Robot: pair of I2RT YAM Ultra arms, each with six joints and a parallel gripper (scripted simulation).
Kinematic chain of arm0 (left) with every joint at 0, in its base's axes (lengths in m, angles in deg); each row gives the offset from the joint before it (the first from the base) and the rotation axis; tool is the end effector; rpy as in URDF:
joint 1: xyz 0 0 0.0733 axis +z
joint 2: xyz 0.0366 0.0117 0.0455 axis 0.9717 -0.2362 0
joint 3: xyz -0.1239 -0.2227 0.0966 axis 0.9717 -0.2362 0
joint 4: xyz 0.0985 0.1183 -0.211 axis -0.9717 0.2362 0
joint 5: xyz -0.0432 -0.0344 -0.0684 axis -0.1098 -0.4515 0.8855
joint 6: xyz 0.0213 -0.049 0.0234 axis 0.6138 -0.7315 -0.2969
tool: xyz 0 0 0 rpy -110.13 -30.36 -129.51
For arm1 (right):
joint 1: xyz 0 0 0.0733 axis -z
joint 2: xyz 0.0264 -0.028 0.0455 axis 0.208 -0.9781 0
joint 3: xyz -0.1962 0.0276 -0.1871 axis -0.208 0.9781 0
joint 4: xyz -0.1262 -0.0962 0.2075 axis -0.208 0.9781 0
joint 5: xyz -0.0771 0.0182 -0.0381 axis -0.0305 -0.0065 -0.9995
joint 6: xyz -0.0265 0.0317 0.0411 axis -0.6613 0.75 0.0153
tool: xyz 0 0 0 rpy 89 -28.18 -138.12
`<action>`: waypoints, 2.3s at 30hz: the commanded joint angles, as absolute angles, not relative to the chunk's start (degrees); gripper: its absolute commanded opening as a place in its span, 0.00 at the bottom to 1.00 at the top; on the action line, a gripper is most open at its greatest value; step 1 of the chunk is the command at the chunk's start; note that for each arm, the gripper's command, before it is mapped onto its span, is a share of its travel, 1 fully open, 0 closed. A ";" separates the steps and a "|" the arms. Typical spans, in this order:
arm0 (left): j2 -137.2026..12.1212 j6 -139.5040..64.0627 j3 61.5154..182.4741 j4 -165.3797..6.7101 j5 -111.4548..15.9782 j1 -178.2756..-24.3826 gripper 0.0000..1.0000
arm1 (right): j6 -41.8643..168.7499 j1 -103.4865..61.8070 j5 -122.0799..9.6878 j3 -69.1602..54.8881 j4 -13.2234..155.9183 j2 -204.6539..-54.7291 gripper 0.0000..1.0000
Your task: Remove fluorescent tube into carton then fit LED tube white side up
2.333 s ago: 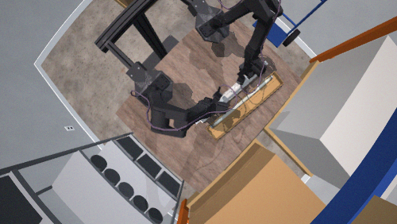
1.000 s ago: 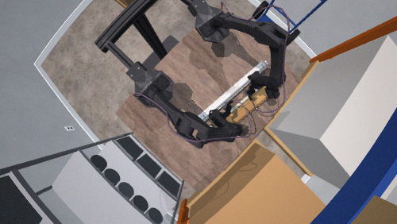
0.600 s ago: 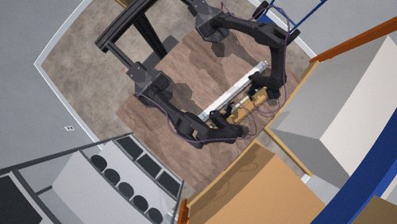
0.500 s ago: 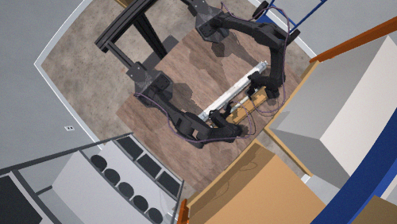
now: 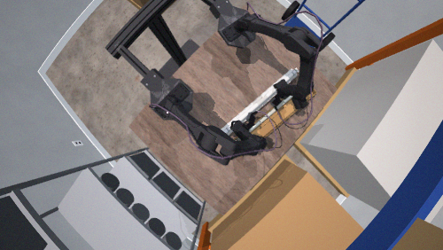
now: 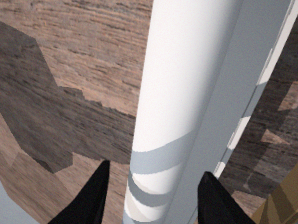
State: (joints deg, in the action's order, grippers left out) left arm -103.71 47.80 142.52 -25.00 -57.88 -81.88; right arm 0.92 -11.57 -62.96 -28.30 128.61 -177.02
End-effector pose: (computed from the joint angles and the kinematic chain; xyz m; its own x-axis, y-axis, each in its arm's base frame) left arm 0.4135 -0.0334 0.1448 -0.0146 0.9916 0.1286 0.9991 0.0095 0.0403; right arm 0.3748 0.1627 0.1016 -0.0589 -0.9922 0.1096 -0.9899 0.0722 0.1216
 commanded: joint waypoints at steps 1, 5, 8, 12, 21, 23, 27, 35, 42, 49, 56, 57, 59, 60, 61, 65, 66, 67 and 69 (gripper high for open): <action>-104.98 48.55 140.54 -28.94 -57.39 -81.10 0.49 | 0.09 -11.12 -61.97 -25.76 125.02 -177.86 0.49; -103.82 48.42 143.45 -27.47 -57.22 -82.62 0.49 | 0.09 -12.54 -61.97 -28.76 128.15 -175.92 0.49; -102.49 48.43 142.17 -27.50 -57.86 -81.54 0.49 | 0.09 -12.58 -61.97 -28.76 128.22 -175.91 0.49; -104.46 48.46 141.15 -26.35 -57.38 -81.89 0.11 | 0.09 -12.59 -61.98 -28.94 127.72 -175.48 0.49; -104.50 48.46 142.41 -26.93 -57.42 -81.90 0.11 | 0.09 -12.59 -61.98 -29.12 127.72 -175.40 0.49; -104.50 48.46 142.41 -26.93 -57.42 -81.90 0.11 | 0.09 -12.59 -61.98 -29.12 127.72 -175.40 0.49; -104.50 48.46 142.41 -26.93 -57.42 -81.90 0.11 | 0.09 -12.59 -61.98 -29.12 127.72 -175.40 0.49; -104.50 48.46 142.41 -26.93 -57.42 -81.90 0.11 | 0.09 -12.59 -61.98 -29.13 127.72 -175.40 0.11; -104.50 48.46 142.41 -26.93 -57.42 -81.90 0.11 | 0.09 -12.59 -61.98 -29.13 127.72 -175.40 0.11; -103.84 48.47 141.72 -27.43 -57.69 -81.81 0.11 | 0.18 -12.14 -62.03 -28.00 126.96 -176.07 0.11; -102.11 48.58 139.51 -29.58 -58.51 -82.61 0.11 | 1.39 -12.80 -63.51 -25.29 125.03 -175.27 0.11; -101.92 48.60 139.19 -29.99 -58.54 -82.39 0.11 | 1.44 -12.76 -63.64 -25.00 124.68 -175.08 0.11; -101.47 48.67 138.45 -30.90 -58.59 -82.50 0.11 | 1.52 -12.83 -63.88 -24.34 123.89 -174.66 0.11; -101.22 48.70 138.03 -31.40 -58.62 -82.66 0.11 | 1.57 -12.90 -64.02 -23.97 123.46 -174.43 0.11; -100.95 48.73 137.58 -31.94 -58.66 -82.59 0.11 | 1.62 -12.97 -64.18 -23.57 123.00 -174.17 0.11; -100.64 48.74 136.98 -31.15 -57.69 -82.31 0.11 | 0.96 -13.02 -63.59 -23.07 123.58 -173.90 0.11; -100.06 48.85 136.07 -33.66 -58.59 -82.16 0.11 | 1.81 -13.07 -64.71 -22.25 121.56 -173.34 0.11; -99.72 48.89 135.50 -34.34 -58.80 -82.73 0.11 | 1.88 -13.42 -64.94 -21.74 120.95 -173.03 0.11; -99.00 48.99 134.27 -35.76 -58.89 -82.71 0.11 | 2.01 -13.40 -65.38 -20.66 119.75 -172.36 0.11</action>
State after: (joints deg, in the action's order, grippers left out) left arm -101.05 48.26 136.09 -32.69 -58.29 -81.83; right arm 1.33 -12.14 -64.44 -22.44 122.12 -174.79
